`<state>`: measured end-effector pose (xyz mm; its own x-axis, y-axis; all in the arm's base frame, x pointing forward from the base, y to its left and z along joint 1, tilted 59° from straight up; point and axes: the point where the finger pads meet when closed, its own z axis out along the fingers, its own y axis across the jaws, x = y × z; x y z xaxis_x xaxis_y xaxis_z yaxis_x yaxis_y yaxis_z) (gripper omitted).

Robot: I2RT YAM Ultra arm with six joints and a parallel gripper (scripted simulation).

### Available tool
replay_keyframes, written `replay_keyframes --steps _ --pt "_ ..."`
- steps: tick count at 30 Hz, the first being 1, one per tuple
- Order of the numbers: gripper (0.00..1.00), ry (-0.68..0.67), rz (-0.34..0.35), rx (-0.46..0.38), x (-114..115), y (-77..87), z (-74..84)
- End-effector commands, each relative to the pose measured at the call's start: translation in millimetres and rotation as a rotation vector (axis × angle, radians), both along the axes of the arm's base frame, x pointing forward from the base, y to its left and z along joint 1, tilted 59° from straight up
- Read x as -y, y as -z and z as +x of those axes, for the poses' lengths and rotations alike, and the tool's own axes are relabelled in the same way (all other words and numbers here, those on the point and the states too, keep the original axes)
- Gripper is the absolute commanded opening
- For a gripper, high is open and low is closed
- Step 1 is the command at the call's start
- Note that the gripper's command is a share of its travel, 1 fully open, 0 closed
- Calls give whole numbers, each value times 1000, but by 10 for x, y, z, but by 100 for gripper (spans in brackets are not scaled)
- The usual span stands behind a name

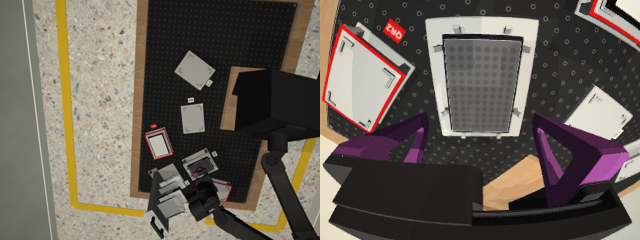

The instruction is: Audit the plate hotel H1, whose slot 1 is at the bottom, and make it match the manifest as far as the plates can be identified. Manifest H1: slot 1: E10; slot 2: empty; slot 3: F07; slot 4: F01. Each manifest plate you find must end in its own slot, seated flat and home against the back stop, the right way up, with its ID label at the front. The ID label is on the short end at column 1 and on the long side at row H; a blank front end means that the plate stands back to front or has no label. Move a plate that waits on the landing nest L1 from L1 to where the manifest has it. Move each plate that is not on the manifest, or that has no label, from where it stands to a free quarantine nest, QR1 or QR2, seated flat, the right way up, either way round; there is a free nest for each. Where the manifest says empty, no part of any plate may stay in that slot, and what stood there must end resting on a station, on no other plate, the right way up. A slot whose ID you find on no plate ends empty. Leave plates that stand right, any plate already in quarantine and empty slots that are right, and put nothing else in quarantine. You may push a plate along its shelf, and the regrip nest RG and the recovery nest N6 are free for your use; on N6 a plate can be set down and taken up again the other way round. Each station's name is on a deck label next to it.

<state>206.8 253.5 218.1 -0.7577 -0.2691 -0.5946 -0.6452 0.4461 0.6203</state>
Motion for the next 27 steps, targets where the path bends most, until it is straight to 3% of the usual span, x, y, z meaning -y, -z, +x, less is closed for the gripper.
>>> replay_keyframes --steps 1,27 --pt "100 5 1 3 -12 0 9" --pt "100 5 1 3 -273 155 40"
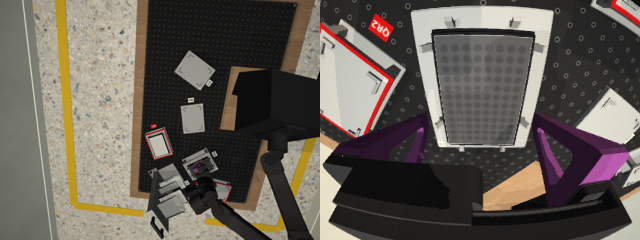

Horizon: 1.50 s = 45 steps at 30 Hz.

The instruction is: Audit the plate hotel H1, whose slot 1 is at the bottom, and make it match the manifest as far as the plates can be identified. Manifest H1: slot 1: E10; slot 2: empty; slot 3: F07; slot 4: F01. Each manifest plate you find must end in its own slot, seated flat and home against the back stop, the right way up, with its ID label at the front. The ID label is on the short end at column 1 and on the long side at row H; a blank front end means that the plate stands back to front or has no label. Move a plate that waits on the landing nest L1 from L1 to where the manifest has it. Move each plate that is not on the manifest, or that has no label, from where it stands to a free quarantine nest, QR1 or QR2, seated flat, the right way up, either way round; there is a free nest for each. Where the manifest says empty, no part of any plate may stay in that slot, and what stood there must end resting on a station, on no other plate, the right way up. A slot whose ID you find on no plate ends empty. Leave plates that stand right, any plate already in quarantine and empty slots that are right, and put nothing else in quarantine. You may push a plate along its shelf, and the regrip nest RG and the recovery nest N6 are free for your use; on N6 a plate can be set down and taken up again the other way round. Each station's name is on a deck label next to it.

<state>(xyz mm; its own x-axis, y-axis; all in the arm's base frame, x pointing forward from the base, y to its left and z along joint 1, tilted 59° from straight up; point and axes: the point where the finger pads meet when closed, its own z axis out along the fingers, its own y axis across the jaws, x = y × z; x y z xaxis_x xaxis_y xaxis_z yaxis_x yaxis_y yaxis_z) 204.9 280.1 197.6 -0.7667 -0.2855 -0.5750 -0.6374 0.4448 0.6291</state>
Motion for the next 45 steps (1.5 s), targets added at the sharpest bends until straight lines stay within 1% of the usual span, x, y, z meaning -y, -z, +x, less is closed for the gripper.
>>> replay_keyframes --steps 1,27,35,36,45 --pt "100 18 13 25 -7 -50 60" --pt "100 18 13 24 -280 113 93" --pt "100 18 13 24 -286 116 93" --pt "86 18 13 24 -286 117 93" --pt "86 18 13 24 -286 117 93"
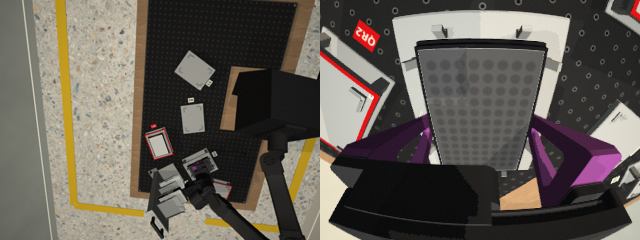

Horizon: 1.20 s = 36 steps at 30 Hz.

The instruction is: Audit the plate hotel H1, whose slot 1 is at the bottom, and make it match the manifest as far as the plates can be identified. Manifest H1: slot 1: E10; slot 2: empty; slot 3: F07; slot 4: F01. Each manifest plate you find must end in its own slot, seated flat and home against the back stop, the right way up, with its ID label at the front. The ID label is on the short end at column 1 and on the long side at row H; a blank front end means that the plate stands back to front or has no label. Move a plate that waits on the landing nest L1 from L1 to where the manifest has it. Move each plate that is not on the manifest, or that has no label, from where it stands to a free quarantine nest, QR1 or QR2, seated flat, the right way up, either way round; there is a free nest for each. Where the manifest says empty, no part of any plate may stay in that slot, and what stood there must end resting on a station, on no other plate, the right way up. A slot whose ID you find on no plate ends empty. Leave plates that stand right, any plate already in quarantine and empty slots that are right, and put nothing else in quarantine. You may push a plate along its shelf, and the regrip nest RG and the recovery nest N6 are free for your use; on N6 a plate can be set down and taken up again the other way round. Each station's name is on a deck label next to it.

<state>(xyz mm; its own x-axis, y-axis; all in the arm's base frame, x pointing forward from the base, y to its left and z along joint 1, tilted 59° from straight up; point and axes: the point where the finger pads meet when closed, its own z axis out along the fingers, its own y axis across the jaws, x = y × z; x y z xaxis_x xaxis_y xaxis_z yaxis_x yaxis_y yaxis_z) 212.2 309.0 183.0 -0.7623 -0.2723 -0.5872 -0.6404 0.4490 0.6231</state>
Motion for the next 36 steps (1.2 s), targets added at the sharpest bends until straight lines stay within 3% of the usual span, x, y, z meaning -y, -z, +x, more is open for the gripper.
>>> replay_keyframes --steps 1,36 --pt "86 5 7 11 3 -29 20" --pt "86 5 7 11 198 -146 -3"
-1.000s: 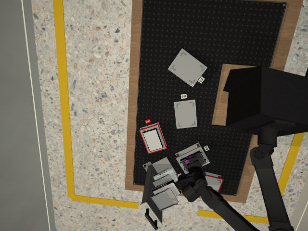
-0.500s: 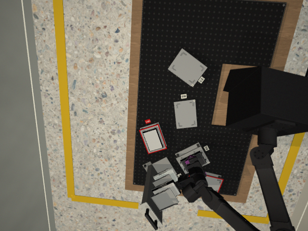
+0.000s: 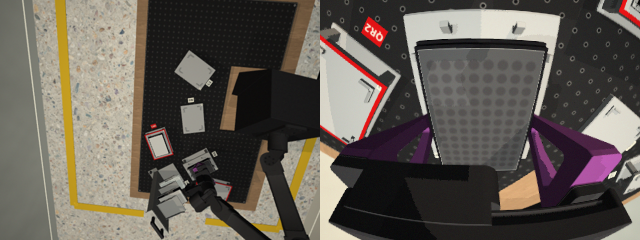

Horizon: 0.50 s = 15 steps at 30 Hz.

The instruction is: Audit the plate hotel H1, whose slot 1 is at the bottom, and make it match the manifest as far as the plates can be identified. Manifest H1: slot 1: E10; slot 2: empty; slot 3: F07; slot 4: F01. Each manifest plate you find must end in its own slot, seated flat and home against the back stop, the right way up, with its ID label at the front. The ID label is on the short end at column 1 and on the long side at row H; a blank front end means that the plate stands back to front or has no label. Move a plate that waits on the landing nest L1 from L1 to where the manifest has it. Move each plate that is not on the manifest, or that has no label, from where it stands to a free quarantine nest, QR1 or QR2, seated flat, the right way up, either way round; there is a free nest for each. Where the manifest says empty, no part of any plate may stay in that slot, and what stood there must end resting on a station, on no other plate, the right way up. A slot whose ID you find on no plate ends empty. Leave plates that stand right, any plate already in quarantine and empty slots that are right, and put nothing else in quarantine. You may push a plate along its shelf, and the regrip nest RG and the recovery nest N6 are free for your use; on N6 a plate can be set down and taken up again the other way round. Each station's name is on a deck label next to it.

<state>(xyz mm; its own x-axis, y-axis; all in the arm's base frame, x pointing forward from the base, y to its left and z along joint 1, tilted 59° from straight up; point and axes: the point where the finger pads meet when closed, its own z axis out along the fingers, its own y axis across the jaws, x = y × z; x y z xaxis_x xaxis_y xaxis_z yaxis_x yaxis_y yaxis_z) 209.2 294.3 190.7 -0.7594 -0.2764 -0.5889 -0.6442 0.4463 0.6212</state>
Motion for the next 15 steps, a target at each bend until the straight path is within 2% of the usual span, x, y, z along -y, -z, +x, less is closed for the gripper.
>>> replay_keyframes --steps 1,15 --pt "86 10 7 8 60 -74 26" --pt "86 10 7 8 162 -135 15"
